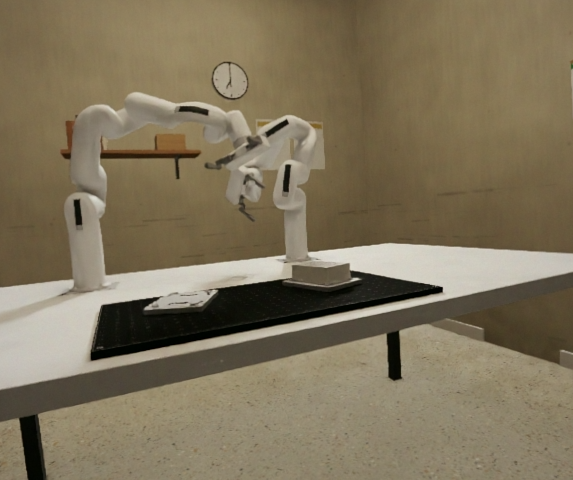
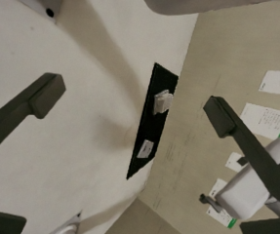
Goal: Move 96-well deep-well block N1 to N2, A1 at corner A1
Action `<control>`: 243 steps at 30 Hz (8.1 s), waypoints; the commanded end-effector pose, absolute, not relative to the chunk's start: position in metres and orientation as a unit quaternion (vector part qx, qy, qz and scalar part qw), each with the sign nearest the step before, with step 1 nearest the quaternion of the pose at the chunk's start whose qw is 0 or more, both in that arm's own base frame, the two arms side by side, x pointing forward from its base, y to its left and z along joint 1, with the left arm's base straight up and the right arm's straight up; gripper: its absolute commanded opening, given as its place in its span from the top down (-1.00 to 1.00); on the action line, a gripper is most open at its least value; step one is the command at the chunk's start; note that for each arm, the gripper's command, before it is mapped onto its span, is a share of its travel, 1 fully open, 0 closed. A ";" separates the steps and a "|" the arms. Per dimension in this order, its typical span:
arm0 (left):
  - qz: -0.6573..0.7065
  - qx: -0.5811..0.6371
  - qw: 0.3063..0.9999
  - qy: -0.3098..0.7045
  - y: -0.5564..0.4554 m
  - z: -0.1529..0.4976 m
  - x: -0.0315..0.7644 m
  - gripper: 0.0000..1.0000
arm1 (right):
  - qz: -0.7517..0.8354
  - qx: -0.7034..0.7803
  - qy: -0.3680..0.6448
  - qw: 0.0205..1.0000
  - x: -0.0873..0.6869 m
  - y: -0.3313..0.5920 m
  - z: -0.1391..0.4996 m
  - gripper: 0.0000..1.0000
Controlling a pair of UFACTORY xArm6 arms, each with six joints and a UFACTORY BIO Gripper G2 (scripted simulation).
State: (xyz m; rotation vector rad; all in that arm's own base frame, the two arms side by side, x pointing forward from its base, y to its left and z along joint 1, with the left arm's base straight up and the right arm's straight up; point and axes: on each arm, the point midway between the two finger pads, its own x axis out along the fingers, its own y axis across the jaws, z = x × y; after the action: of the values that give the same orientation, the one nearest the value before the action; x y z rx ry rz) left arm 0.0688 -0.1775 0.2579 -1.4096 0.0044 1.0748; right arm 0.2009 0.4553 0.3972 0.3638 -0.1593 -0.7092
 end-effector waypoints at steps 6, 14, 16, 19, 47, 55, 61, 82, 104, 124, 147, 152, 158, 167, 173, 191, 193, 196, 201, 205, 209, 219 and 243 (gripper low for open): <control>0.470 -0.616 0.632 0.003 -0.178 0.258 0.069 -1.00 | -0.345 0.179 -0.077 0.918 0.201 0.456 0.399 -1.00; 0.470 -0.616 0.632 0.003 -0.178 0.258 0.069 -1.00 | -0.345 0.179 -0.077 0.918 0.201 0.456 0.399 -1.00; 0.470 -0.616 0.632 0.003 -0.178 0.258 0.069 -1.00 | -0.345 0.179 -0.077 0.918 0.201 0.456 0.399 -1.00; 0.470 -0.617 0.632 0.003 -0.178 0.259 0.069 -1.00 | -0.345 0.179 -0.077 0.918 0.201 0.456 0.399 -1.00; 0.471 -0.617 0.631 0.004 -0.178 0.301 0.068 -1.00 | -0.345 0.179 -0.077 0.918 0.201 0.456 0.399 -1.00; 0.475 -0.617 0.628 0.008 -0.178 0.305 0.067 -1.00 | -0.345 0.179 -0.077 0.918 0.201 0.456 0.399 -1.00; 0.484 -0.617 0.620 0.017 -0.178 0.314 0.066 -1.00 | -0.345 0.179 -0.077 0.918 0.201 0.456 0.399 -1.00; 0.542 -0.606 0.575 0.093 -0.160 0.384 0.065 -1.00 | -0.345 0.179 -0.077 0.918 0.201 0.456 0.399 -1.00; 0.587 -0.570 0.525 0.234 -0.095 0.467 0.099 -1.00 | -0.345 0.179 -0.077 0.918 0.201 0.456 0.399 -1.00; 0.570 -0.545 0.483 0.380 -0.011 0.500 0.160 -1.00 | -0.345 0.179 -0.077 0.918 0.201 0.456 0.399 -1.00; 0.542 -0.542 0.456 0.453 0.032 0.498 0.195 -1.00 | -0.345 0.179 -0.077 0.918 0.201 0.456 0.399 -1.00; 0.541 -0.542 0.455 0.455 0.033 0.498 0.196 -1.00 | -0.345 0.179 -0.077 0.918 0.201 0.456 0.399 -1.00; 0.541 -0.542 0.455 0.455 0.034 0.498 0.196 -1.00 | -0.345 0.179 -0.077 0.918 0.201 0.456 0.399 -1.00; 0.565 -0.566 0.425 0.424 0.055 0.498 0.191 -1.00 | -0.345 0.179 -0.077 0.918 0.201 0.456 0.399 -1.00; 0.577 -0.578 0.408 0.408 0.066 0.498 0.188 -1.00 | -0.345 0.179 -0.077 0.918 0.201 0.456 0.399 -1.00; 0.580 -0.581 0.404 0.404 0.069 0.498 0.187 -1.00 | -0.332 0.172 -0.074 0.925 0.204 0.452 0.398 0.25; 0.580 -0.581 0.404 0.404 0.069 0.498 0.187 -1.00 | -0.333 0.169 -0.085 0.924 0.214 0.450 0.400 0.25; 0.580 -0.581 0.404 0.404 0.069 0.498 0.187 -1.00 | -0.333 0.169 -0.085 0.924 0.228 0.447 0.402 0.25; 0.580 -0.581 0.404 0.404 0.069 0.498 0.187 -1.00 | -0.321 0.157 -0.093 0.930 0.252 0.440 0.403 0.25; 0.580 -0.581 0.404 0.404 0.069 0.498 0.187 -1.00 | -0.310 0.146 -0.098 0.934 0.261 0.436 0.403 0.25; 0.580 -0.581 0.404 0.404 0.069 0.498 0.187 -1.00 | -0.308 0.144 -0.099 0.935 0.280 0.429 0.404 0.25; 0.580 -0.581 0.404 0.404 0.069 0.498 0.187 -1.00 | -0.284 0.119 -0.108 0.945 0.325 0.408 0.404 0.25; 0.580 -0.581 0.404 0.404 0.069 0.498 0.187 -1.00 | -0.234 0.071 -0.111 0.963 0.409 0.353 0.399 0.25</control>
State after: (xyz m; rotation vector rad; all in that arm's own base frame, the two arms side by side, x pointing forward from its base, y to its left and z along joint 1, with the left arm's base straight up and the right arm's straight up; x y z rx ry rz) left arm 0.1870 0.0689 0.4973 -1.4674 1.0204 1.4646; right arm 0.4008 0.3594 0.3977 0.1610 -0.2267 -0.4978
